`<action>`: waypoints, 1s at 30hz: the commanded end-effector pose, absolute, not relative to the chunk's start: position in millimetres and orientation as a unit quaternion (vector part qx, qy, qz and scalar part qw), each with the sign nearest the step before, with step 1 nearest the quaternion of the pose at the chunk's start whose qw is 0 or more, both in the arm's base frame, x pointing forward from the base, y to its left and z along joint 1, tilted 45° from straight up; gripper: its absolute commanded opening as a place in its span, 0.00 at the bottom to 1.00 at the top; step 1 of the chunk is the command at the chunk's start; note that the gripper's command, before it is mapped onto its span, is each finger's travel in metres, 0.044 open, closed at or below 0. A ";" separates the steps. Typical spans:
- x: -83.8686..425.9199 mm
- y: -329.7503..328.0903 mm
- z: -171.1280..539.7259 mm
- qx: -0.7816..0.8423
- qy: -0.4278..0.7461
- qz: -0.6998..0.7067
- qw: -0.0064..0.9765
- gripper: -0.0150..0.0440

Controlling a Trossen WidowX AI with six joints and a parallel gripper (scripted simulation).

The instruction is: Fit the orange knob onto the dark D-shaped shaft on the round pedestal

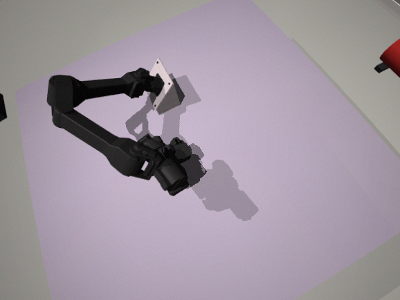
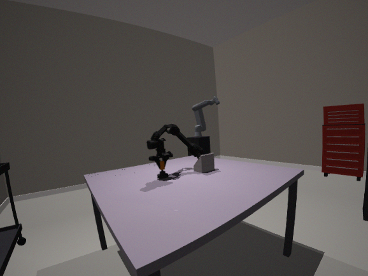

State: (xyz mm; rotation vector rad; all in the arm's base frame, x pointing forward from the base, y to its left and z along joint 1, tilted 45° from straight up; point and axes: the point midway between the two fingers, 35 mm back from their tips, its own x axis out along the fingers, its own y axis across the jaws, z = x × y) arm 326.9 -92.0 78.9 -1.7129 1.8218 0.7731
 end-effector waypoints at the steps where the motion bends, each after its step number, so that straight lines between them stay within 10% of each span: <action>1: 328.7 -90.6 81.6 -0.640 0.663 0.300 0.245 0.25; 30: 327.7 -91.3 79.2 -0.657 0.638 0.350 0.194 0.25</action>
